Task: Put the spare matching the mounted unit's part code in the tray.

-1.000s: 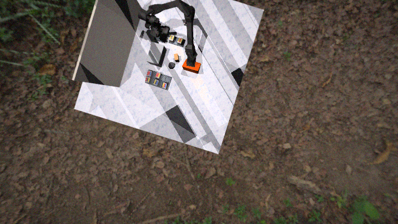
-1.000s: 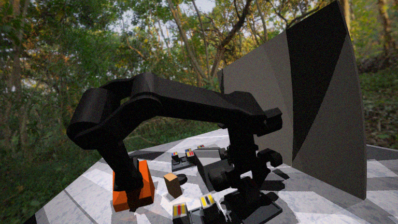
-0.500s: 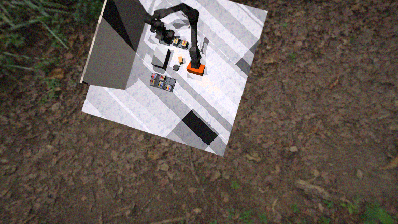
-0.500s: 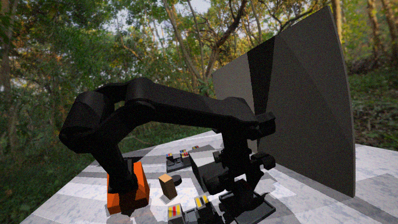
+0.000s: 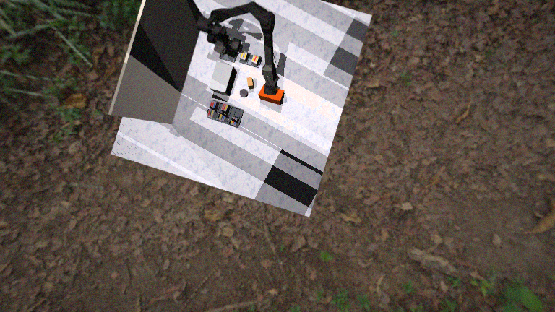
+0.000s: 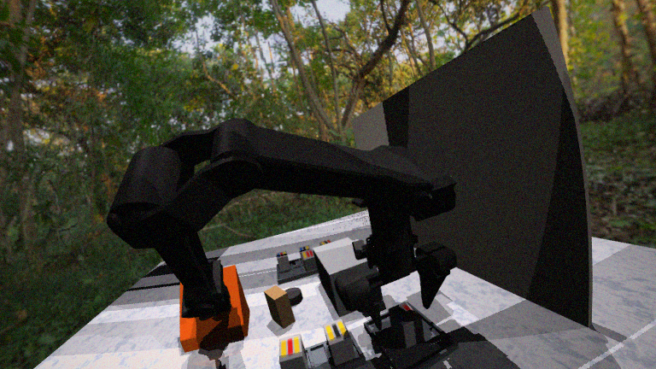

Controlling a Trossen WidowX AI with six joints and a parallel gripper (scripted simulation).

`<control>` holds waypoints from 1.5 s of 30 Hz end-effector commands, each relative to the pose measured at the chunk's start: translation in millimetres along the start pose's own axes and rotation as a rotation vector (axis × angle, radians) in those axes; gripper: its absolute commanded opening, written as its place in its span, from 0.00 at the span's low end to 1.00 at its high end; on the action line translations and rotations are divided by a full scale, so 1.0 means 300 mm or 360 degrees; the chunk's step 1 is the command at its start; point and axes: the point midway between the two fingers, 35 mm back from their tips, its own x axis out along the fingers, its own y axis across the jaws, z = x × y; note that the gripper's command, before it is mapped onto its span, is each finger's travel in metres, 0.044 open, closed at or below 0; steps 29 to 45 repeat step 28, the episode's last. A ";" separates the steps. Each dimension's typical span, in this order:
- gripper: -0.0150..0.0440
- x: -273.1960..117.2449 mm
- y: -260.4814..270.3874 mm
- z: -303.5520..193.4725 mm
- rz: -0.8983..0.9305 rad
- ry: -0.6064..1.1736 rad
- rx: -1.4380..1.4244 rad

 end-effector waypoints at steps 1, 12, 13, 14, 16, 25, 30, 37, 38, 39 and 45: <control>1.00 -0.176 -0.014 0.008 -0.0024 -0.0003 0.0000; 1.00 -0.302 0.005 0.003 -0.0023 0.0010 -0.0003; 1.00 -0.285 -0.002 0.005 -0.0047 0.0001 -0.0003; 1.00 -0.285 -0.002 0.005 -0.0047 0.0001 -0.0003; 1.00 -0.285 -0.002 0.005 -0.0047 0.0001 -0.0003; 1.00 -0.285 -0.002 0.005 -0.0047 0.0001 -0.0003; 1.00 -0.285 -0.002 0.005 -0.0047 0.0001 -0.0003; 1.00 -0.285 -0.002 0.005 -0.0047 0.0001 -0.0003; 1.00 -0.285 -0.002 0.005 -0.0047 0.0001 -0.0003; 1.00 -0.285 -0.002 0.005 -0.0047 0.0001 -0.0003; 1.00 -0.285 -0.002 0.005 -0.0047 0.0001 -0.0003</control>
